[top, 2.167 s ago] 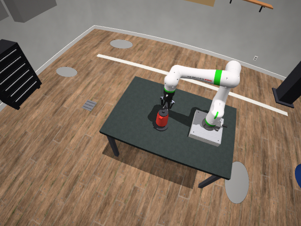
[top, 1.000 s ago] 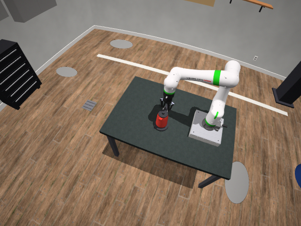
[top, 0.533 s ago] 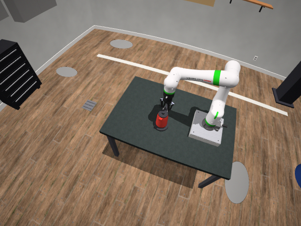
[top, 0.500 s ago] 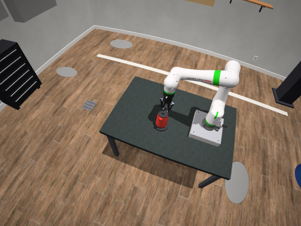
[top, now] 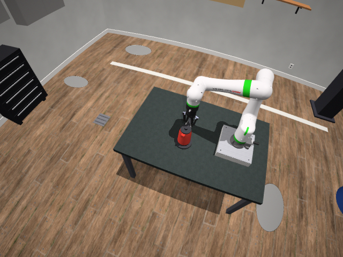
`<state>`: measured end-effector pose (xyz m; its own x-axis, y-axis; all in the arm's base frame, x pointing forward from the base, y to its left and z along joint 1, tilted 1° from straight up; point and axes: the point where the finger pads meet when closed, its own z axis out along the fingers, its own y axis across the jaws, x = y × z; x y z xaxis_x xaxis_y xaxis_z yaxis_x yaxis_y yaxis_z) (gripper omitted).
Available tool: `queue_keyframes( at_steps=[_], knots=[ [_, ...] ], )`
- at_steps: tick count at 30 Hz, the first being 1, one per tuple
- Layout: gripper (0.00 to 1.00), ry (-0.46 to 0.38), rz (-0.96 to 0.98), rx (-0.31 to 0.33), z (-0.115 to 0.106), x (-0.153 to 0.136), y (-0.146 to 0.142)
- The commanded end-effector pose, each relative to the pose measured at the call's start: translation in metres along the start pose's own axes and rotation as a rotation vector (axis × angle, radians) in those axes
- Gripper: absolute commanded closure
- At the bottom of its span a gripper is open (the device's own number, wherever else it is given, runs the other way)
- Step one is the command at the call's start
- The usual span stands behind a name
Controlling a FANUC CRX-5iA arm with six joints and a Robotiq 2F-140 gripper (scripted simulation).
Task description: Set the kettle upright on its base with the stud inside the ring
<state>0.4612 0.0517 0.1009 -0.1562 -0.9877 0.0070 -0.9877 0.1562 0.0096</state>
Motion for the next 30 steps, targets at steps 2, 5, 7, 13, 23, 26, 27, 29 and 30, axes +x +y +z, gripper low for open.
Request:
queue_keyframes(
  at_steps=[2,5,7,13,23,26,27,29,30],
  knots=[
    [1.0,0.0,0.0,0.0,-0.0002,0.0,-0.0002],
    [1.0,0.0,0.0,0.0,-0.0001,0.0,-0.0002],
    [1.0,0.0,0.0,0.0,0.0004,0.0,-0.0002],
    [1.0,0.0,0.0,0.0,0.0022,0.0,-0.0002],
    [1.0,0.0,0.0,0.0,0.0028,0.0,-0.0002],
    [1.0,0.0,0.0,0.0,0.0028,0.0,-0.0002],
    [1.0,0.0,0.0,0.0,0.0028,0.0,-0.0002],
    [1.0,0.0,0.0,0.0,0.0028,0.0,-0.0002],
    [1.0,0.0,0.0,0.0,0.0029,0.0,-0.0002]
  ],
)
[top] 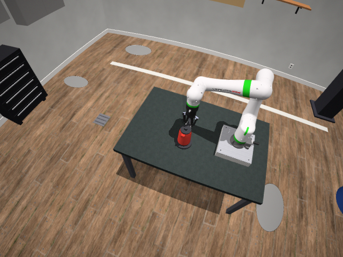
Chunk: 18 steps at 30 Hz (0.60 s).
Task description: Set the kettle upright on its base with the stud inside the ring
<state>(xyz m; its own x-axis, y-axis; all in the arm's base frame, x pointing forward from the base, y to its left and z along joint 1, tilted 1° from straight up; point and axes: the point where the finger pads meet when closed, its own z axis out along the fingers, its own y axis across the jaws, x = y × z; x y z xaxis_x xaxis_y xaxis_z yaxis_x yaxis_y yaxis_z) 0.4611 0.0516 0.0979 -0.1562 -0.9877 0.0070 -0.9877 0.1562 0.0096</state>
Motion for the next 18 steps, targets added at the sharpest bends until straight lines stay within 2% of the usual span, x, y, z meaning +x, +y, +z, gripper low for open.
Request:
queue_keyframes(
  at_steps=[1,18],
  knots=[
    [1.0,0.0,0.0,0.0,0.0001,0.0,-0.0002],
    [1.0,0.0,0.0,0.0,0.0028,0.0,-0.0002]
  ],
)
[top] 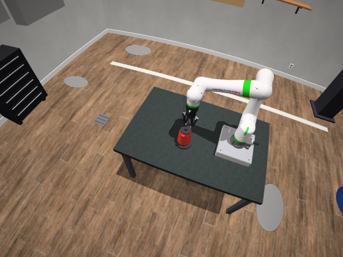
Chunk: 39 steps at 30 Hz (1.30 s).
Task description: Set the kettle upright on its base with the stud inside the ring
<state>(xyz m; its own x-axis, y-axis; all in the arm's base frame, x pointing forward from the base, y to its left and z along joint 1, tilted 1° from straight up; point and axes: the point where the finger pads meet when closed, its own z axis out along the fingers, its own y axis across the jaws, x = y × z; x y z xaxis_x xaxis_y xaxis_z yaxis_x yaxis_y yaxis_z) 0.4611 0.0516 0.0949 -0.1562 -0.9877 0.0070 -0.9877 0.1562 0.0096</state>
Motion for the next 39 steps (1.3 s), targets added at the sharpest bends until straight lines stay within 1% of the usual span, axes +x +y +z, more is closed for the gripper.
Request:
queue_keyframes(
  at_steps=[1,26,27,39],
  knots=[
    [1.0,0.0,0.0,0.0,-0.0002,0.0,-0.0002],
    [1.0,0.0,0.0,0.0,0.0028,0.0,-0.0002],
    [0.53,0.0,0.0,0.0,0.0028,0.0,-0.0002],
    [0.53,0.0,0.0,0.0,0.0028,0.0,-0.0002]
  ],
)
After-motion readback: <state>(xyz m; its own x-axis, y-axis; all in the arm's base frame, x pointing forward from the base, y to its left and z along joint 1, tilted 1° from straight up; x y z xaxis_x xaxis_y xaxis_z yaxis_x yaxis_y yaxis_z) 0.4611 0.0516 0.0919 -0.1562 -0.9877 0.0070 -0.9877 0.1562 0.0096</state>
